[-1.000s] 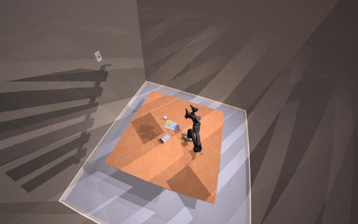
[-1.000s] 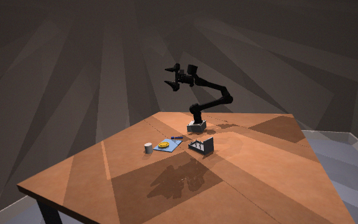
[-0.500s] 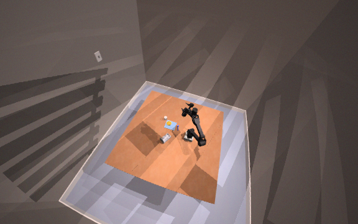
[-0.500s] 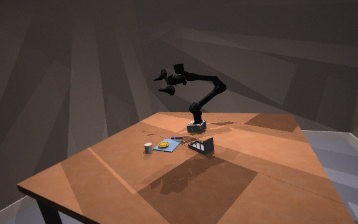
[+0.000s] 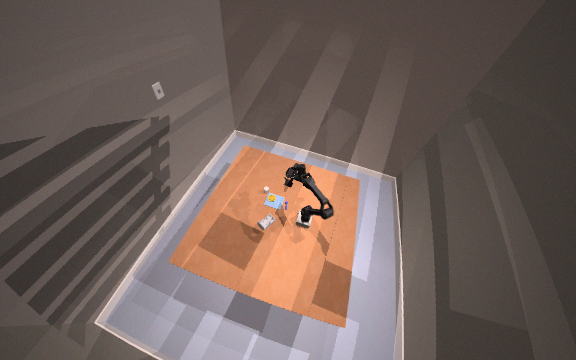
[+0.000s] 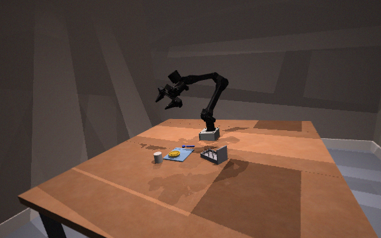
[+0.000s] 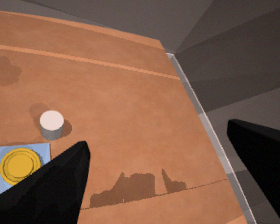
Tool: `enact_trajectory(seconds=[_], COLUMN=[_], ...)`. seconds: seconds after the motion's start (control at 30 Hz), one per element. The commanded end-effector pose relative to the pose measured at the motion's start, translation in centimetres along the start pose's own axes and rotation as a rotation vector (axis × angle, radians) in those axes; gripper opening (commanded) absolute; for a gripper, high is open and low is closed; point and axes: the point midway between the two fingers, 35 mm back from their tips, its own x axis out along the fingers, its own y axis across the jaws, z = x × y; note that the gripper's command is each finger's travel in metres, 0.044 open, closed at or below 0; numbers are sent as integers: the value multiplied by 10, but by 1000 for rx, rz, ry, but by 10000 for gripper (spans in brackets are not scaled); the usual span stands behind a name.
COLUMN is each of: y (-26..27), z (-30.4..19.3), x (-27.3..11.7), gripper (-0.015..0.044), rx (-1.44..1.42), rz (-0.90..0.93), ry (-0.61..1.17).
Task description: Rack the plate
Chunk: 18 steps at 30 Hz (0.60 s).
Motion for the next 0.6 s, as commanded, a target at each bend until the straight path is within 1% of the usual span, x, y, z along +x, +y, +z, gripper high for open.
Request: enact_trajectory(seconds=[0.0, 0.27, 0.57], y=[14, 52, 107], z=[-2, -8, -20], x=[23, 67, 108], gripper=[400, 400, 400], rx=[49, 107, 127], rz=[95, 276, 444], ry=[77, 256, 493])
